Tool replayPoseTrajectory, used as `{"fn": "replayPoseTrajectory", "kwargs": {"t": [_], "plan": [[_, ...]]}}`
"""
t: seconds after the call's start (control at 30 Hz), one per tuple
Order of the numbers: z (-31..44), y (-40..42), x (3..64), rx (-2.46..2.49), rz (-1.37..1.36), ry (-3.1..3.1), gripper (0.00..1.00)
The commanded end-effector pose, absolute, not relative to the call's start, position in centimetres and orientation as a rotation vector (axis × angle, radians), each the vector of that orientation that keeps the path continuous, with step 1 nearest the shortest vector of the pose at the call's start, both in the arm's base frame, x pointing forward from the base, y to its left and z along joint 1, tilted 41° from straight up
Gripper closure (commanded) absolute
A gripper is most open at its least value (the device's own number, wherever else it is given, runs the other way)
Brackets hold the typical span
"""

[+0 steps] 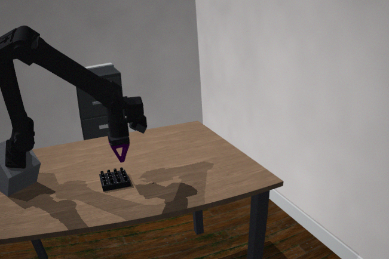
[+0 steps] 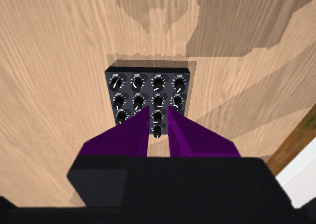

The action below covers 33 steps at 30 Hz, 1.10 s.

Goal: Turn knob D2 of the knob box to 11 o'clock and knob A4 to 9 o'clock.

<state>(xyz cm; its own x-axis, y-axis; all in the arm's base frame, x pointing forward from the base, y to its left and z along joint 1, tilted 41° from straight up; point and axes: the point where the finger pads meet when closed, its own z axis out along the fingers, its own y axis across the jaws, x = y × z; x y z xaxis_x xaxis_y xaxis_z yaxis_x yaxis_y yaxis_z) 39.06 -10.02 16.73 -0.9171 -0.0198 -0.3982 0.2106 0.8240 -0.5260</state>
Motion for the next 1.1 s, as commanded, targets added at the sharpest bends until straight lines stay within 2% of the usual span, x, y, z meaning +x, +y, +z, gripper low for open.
{"fn": "replayPoseTrajectory", "kwargs": {"t": [0.0, 1.07], "plan": [[17.8, -9.8, 40.1, 0.156, -0.805, 2.595, 0.82], [14.5, -11.6, 40.3, 0.137, -0.816, 2.616, 0.82]]}}
